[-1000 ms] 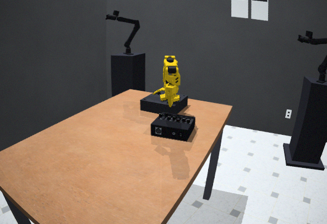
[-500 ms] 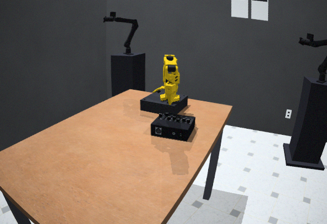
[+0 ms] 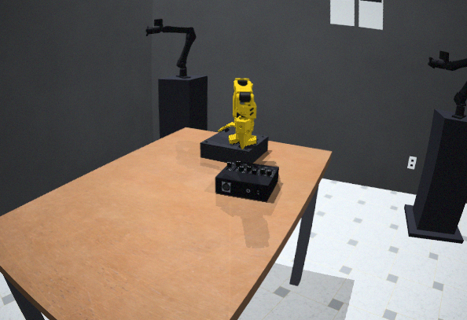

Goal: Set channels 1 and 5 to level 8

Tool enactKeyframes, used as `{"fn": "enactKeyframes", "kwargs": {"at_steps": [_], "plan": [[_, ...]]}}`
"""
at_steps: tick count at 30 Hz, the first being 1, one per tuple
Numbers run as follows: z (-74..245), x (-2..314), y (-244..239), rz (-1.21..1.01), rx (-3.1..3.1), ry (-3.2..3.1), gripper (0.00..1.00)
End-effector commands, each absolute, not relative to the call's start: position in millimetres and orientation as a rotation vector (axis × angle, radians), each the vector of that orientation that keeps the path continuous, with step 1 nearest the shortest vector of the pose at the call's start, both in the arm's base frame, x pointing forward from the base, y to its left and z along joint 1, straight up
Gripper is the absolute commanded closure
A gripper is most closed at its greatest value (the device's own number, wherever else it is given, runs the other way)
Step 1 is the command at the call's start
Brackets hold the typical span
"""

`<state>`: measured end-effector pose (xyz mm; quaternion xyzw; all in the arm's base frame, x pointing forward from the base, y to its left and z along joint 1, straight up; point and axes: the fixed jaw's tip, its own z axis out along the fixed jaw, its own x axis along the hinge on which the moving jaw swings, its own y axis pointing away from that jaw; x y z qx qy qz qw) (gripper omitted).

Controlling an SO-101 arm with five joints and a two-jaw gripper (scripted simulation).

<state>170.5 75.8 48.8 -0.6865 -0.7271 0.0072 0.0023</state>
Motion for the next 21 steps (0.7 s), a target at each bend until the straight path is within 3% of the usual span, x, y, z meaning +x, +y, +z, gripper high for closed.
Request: {"fn": "enactKeyframes", "kwargs": {"at_steps": [1, 21], "plan": [[50.3, 170.3, 76.3, -0.003, -2.152, -2.290, 1.00], [50.4, 171.0, 74.6, -0.003, -2.199, -2.245, 1.00]]}}
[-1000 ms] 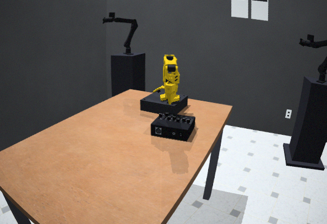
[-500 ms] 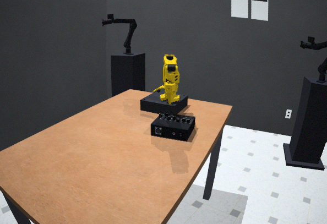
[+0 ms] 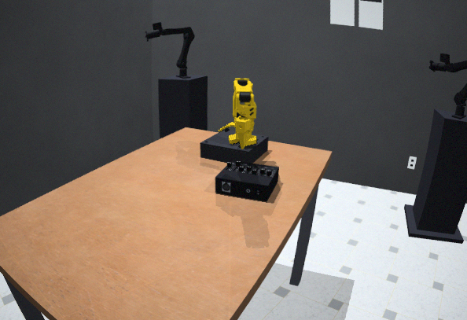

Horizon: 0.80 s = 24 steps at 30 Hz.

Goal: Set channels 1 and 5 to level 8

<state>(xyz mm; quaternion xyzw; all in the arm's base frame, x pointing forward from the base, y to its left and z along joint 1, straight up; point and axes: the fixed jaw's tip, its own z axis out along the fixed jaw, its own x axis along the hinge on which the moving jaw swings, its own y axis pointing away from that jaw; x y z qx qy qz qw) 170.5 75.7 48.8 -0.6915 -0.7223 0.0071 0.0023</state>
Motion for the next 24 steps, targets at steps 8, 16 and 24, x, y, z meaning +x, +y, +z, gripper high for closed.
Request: {"fn": "enactKeyframes", "kwargs": {"at_steps": [8, 16, 24], "plan": [[50.5, 172.0, 72.0, -0.003, -2.267, -2.176, 1.00], [50.7, 173.1, 68.9, -0.003, -2.342, -2.095, 1.00], [50.9, 174.9, 63.3, -0.003, -2.474, -1.937, 1.00]]}}
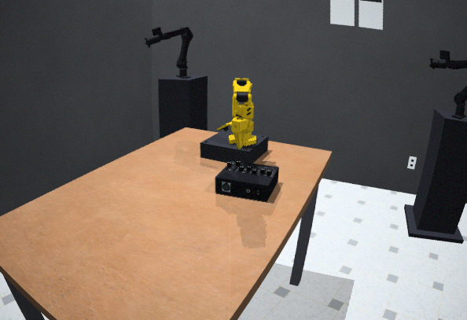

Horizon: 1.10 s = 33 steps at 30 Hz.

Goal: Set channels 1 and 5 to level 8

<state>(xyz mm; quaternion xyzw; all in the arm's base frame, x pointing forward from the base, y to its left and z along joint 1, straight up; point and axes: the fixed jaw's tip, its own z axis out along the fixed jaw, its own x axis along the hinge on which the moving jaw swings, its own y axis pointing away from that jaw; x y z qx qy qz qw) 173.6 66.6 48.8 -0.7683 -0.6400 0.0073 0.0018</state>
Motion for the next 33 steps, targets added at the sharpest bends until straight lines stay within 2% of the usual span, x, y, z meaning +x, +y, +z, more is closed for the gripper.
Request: {"fn": "enactKeyframes", "kwargs": {"at_steps": [1, 21, 33], "plan": [[51.0, 175.2, 62.4, -0.003, -2.493, -1.913, 1.00], [51.9, 179.0, 44.8, -0.003, -2.827, -1.371, 1.00], [52.8, 180.5, 26.9, -0.003, -3.051, -0.751, 1.00]]}}
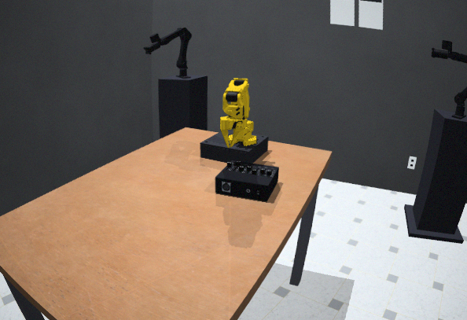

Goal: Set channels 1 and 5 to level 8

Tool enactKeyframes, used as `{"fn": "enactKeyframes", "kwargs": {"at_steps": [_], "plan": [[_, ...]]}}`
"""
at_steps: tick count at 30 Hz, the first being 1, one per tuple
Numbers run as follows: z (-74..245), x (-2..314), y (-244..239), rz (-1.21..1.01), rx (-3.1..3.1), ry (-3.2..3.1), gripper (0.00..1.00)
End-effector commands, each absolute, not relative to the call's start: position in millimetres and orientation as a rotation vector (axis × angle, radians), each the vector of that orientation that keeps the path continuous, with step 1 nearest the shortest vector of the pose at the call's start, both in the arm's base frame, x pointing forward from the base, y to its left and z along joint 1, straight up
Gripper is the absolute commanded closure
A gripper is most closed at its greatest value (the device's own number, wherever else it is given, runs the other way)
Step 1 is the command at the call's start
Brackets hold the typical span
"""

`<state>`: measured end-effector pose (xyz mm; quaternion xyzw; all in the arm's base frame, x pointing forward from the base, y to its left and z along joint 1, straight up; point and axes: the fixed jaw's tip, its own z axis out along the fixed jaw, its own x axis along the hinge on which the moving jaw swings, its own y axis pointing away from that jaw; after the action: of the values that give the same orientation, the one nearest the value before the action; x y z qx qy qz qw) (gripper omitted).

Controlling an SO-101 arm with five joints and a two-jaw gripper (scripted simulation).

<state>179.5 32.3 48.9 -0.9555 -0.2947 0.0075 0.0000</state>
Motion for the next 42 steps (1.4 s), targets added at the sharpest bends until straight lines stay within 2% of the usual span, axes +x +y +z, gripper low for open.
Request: {"fn": "enactKeyframes", "kwargs": {"at_steps": [1, 22, 42], "plan": [[52.8, 180.5, 25.3, -0.003, -3.065, -0.691, 1.00], [54.5, 178.0, -4.1, -0.003, -3.104, 0.482, 1.00], [56.5, 170.4, -35.1, -0.003, -2.559, 1.820, 1.00]]}}
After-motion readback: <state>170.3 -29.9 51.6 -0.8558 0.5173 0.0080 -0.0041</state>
